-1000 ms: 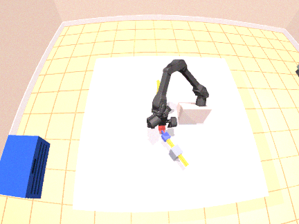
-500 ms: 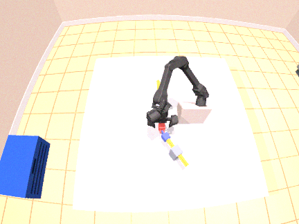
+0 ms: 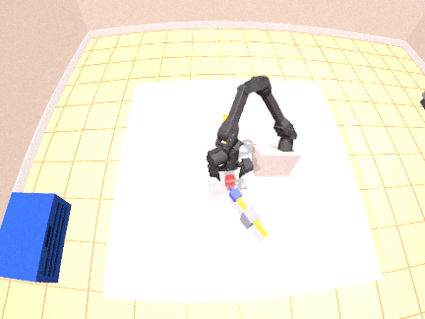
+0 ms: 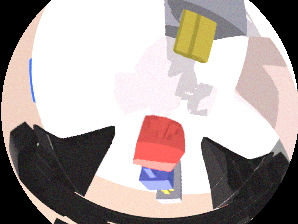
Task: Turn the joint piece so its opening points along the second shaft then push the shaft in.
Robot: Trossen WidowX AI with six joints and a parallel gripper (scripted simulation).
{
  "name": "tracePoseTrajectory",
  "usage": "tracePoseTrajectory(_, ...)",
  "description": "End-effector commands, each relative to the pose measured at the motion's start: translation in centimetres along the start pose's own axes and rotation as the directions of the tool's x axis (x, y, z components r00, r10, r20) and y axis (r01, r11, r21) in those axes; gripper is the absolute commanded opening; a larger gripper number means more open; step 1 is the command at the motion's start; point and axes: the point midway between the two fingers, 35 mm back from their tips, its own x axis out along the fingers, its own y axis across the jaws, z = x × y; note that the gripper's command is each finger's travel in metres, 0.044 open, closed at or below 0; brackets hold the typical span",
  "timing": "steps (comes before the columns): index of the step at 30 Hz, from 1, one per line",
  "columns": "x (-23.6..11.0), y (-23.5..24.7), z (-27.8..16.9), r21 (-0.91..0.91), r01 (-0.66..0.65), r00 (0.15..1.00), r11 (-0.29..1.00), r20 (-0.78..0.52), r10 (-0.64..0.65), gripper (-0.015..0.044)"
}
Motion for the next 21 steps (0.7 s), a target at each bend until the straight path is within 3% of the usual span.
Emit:
tracePoseTrajectory(1, -1.0, 0.4, -0.6, -0.119, 0.002, 1.0, 0.993, 0.009, -0.001, 0.044)
tracePoseTrajectory(11, -3.7, 0.8, -1.5, -0.438, 0.034, 0.999, 0.899, 0.053, -0.012, 0.044)
tracePoseTrajectory(21, -6.6, 0.9, -2.4, -0.708, 0.086, 0.995, 0.701, 0.102, -0.02, 0.044)
